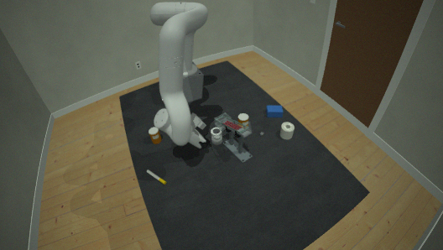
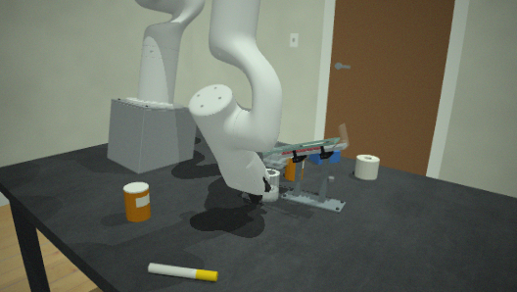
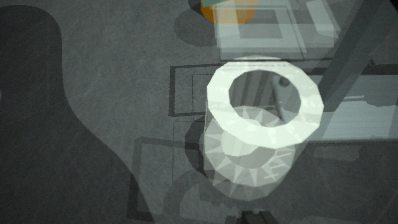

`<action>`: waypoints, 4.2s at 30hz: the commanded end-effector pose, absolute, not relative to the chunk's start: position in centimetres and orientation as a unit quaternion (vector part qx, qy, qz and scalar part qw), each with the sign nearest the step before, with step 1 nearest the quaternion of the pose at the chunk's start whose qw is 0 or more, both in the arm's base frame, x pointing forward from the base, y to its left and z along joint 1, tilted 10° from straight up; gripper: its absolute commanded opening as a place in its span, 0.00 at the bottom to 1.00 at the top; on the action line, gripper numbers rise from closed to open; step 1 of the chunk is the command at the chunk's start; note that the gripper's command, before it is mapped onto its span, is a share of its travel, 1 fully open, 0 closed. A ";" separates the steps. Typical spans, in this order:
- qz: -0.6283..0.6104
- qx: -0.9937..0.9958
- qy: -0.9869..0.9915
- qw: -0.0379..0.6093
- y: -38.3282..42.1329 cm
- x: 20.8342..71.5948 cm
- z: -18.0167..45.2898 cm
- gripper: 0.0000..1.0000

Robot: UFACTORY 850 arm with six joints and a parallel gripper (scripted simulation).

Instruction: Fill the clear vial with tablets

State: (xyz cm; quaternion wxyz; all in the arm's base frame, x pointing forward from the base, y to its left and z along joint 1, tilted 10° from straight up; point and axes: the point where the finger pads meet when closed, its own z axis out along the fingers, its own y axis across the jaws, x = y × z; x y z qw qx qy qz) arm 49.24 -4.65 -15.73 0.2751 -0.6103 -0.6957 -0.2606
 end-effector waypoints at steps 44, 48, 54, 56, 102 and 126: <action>-0.261 -0.610 -0.696 0.274 0.3 48.7 -14.8 0.00; -0.261 -0.610 -0.696 0.274 0.4 48.7 -14.8 0.00; -0.261 -0.610 -0.696 0.274 0.4 48.7 -14.8 0.00; -0.261 -0.610 -0.696 0.274 0.4 48.7 -14.8 0.00; -0.261 -0.610 -0.696 0.274 0.6 48.7 -14.8 0.00; -0.261 -0.610 -0.696 0.274 0.7 48.7 -14.8 0.00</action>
